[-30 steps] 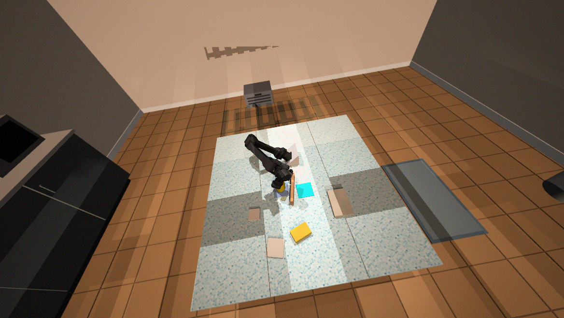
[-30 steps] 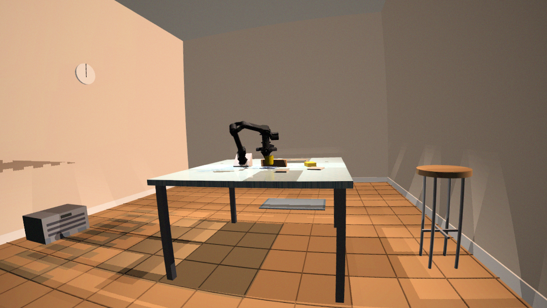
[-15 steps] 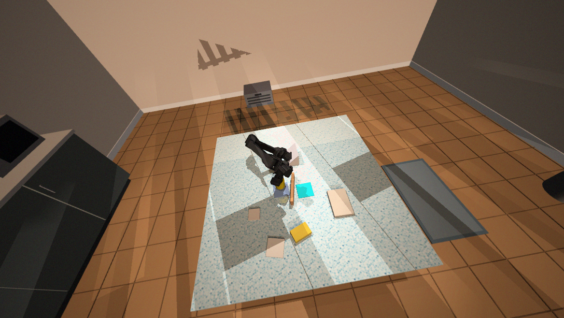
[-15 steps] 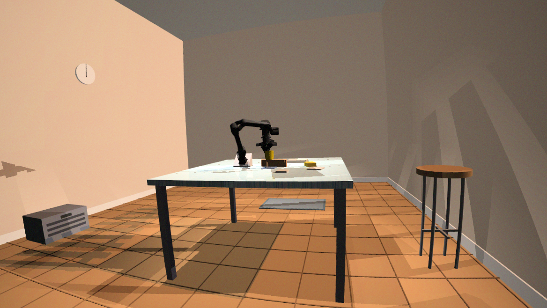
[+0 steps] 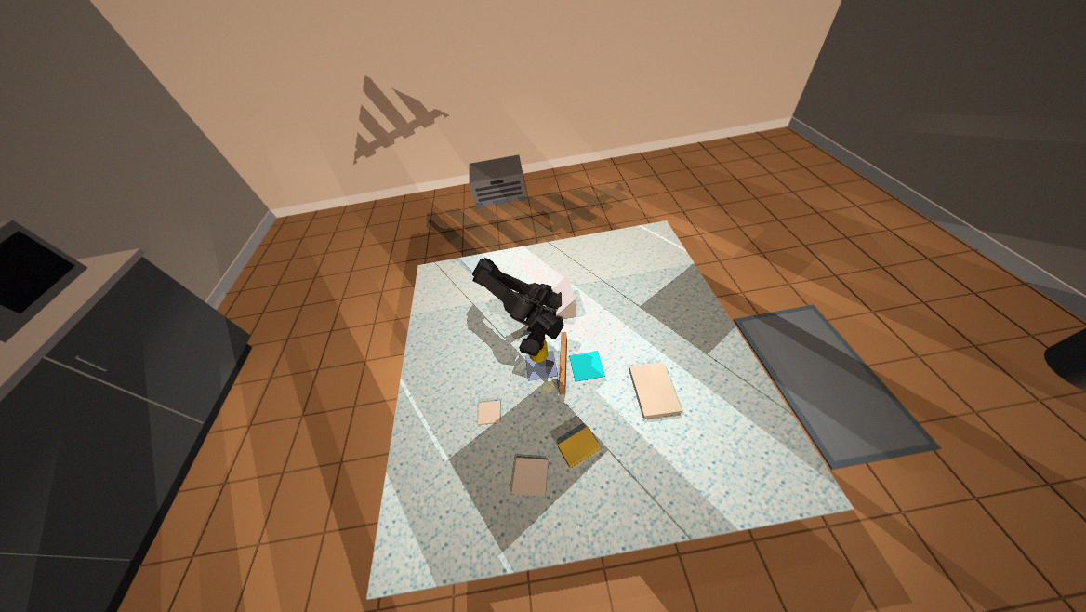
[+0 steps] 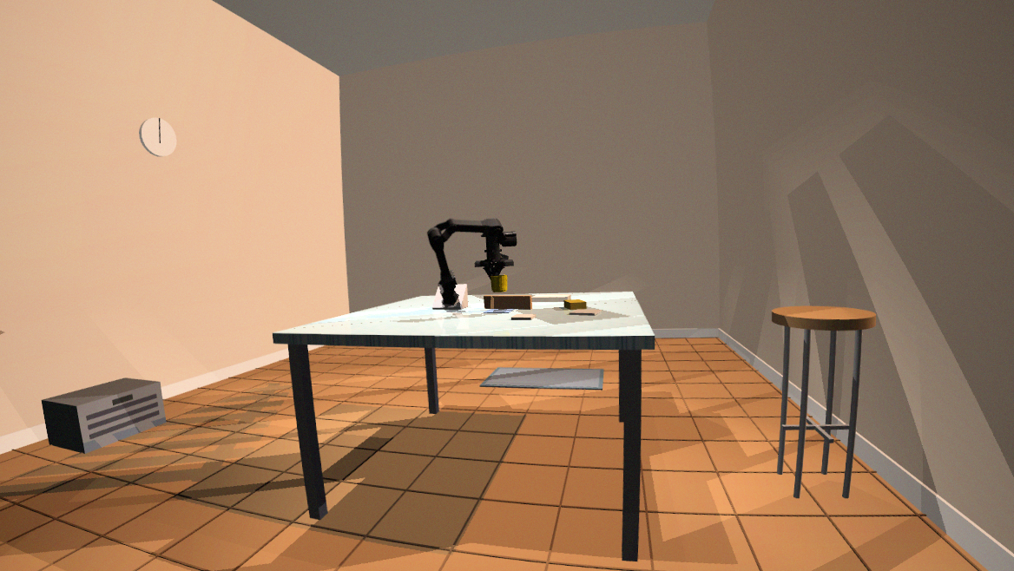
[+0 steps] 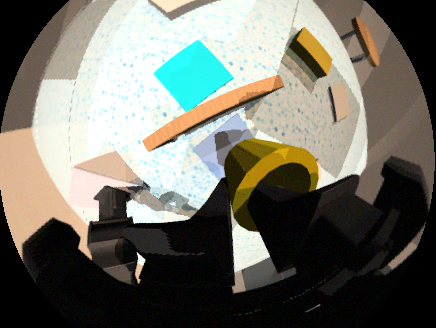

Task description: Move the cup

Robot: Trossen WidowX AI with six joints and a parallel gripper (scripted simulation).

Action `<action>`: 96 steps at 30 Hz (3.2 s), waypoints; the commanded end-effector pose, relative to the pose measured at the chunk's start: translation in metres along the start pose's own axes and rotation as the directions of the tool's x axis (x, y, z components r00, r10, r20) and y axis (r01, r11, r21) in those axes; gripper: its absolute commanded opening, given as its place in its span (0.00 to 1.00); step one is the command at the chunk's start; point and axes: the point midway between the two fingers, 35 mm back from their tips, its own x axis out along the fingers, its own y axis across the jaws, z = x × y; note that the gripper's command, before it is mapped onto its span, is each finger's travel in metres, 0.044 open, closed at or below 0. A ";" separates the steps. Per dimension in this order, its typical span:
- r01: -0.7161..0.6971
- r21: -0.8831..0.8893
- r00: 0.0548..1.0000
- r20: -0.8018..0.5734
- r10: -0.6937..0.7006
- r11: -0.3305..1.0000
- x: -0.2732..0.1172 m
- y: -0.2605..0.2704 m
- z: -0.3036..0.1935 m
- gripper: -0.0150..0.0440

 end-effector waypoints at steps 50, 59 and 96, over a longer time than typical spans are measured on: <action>-0.007 0.004 1.000 0.005 0.007 1.000 -0.003 0.030 0.085 0.25; -0.007 0.004 1.000 0.006 0.007 1.000 -0.004 0.037 0.105 0.25; -0.008 0.006 1.000 0.010 0.008 1.000 0.004 0.057 0.156 0.25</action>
